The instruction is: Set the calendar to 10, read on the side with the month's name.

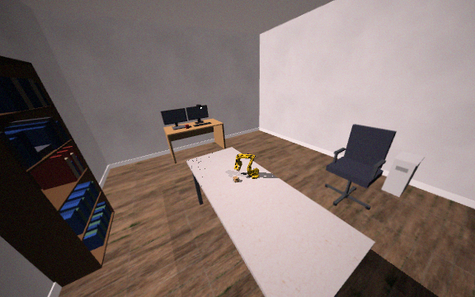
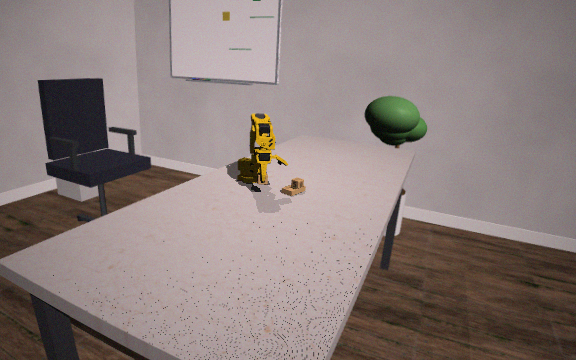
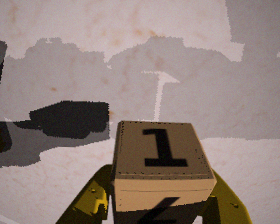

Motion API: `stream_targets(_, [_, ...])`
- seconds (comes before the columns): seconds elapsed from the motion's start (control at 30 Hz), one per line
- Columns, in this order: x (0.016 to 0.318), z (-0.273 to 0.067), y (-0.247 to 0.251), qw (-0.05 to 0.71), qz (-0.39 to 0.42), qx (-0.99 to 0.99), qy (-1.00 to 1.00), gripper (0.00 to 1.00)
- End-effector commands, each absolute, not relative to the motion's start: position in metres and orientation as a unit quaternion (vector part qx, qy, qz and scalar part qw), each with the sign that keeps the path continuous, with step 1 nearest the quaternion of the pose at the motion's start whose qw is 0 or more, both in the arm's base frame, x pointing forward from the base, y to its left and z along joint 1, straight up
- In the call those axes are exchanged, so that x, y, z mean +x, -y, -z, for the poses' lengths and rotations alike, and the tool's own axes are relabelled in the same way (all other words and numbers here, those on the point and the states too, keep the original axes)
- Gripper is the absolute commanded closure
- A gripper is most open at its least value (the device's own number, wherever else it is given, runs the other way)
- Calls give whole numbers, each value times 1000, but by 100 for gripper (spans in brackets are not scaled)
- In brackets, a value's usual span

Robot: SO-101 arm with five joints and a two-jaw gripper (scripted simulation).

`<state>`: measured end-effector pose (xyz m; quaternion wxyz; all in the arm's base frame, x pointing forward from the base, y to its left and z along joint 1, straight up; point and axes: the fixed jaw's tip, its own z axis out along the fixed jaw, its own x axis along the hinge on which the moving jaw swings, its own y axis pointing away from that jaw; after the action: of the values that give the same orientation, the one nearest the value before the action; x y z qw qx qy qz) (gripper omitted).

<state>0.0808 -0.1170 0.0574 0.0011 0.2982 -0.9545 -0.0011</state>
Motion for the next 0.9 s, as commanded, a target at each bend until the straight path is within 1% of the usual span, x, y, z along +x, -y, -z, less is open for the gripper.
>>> stream_targets(0.0, [82, -61, 120, -6, -19, 300, 954, 100])
stream_targets(0.87, [82, -54, 120, -6, -19, 300, 954, 100])
